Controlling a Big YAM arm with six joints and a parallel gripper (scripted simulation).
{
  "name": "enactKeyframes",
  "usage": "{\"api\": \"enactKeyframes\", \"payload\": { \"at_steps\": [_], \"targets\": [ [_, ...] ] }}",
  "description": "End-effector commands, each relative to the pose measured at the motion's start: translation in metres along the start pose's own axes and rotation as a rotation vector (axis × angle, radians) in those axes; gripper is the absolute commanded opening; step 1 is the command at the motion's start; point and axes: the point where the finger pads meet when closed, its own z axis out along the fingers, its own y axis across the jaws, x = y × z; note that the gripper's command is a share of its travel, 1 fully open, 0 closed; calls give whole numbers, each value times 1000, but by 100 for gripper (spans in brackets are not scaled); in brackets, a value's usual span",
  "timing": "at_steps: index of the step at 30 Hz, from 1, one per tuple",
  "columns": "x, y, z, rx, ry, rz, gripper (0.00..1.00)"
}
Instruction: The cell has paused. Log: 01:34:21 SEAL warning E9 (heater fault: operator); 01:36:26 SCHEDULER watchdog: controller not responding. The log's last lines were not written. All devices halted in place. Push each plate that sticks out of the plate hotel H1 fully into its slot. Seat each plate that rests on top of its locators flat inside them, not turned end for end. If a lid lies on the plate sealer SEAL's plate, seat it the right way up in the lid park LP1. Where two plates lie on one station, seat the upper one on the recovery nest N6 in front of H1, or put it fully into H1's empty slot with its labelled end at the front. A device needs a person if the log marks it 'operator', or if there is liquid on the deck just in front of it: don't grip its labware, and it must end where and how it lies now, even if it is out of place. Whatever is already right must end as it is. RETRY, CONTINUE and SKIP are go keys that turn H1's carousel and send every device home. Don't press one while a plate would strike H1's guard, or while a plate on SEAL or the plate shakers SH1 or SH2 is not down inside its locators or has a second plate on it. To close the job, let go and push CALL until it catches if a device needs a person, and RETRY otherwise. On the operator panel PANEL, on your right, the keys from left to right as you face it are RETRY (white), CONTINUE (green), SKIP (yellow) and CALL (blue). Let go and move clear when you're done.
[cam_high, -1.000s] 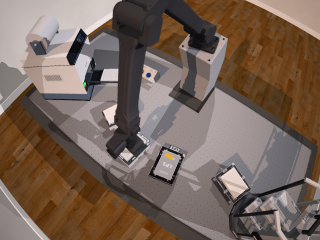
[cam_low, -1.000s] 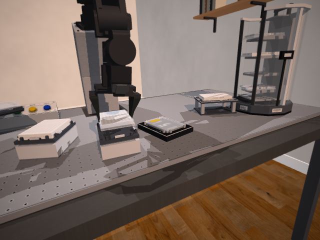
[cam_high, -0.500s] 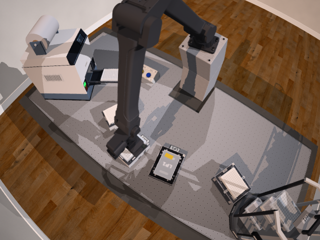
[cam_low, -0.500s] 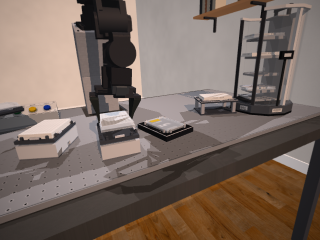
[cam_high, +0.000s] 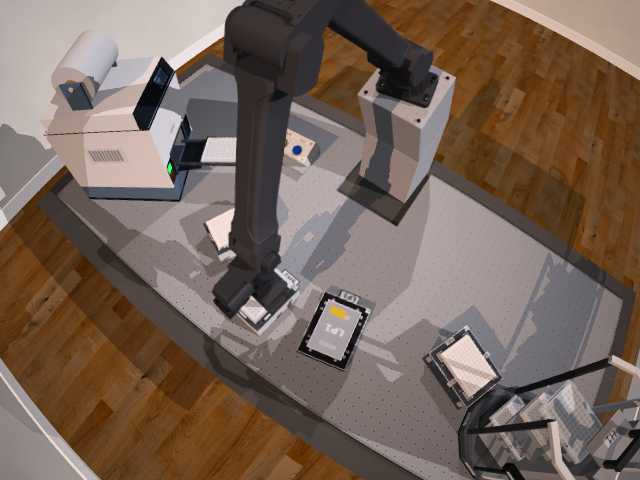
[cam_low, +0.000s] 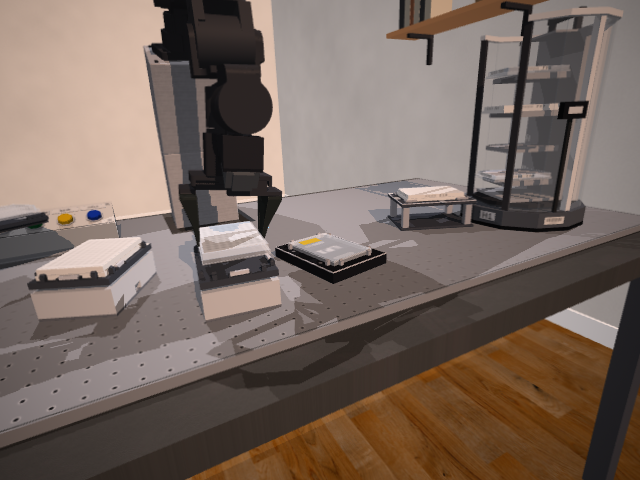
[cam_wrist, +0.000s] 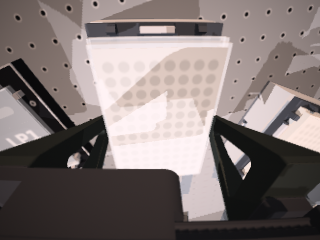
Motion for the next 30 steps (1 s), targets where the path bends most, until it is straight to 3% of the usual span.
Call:
{"api": "enactKeyframes", "payload": {
  "at_steps": [1,30],
  "targets": [
    [-8,1,-3,0,-18,2,84],
    [-2,4,7,0,-10,5,84]
  ]
}}
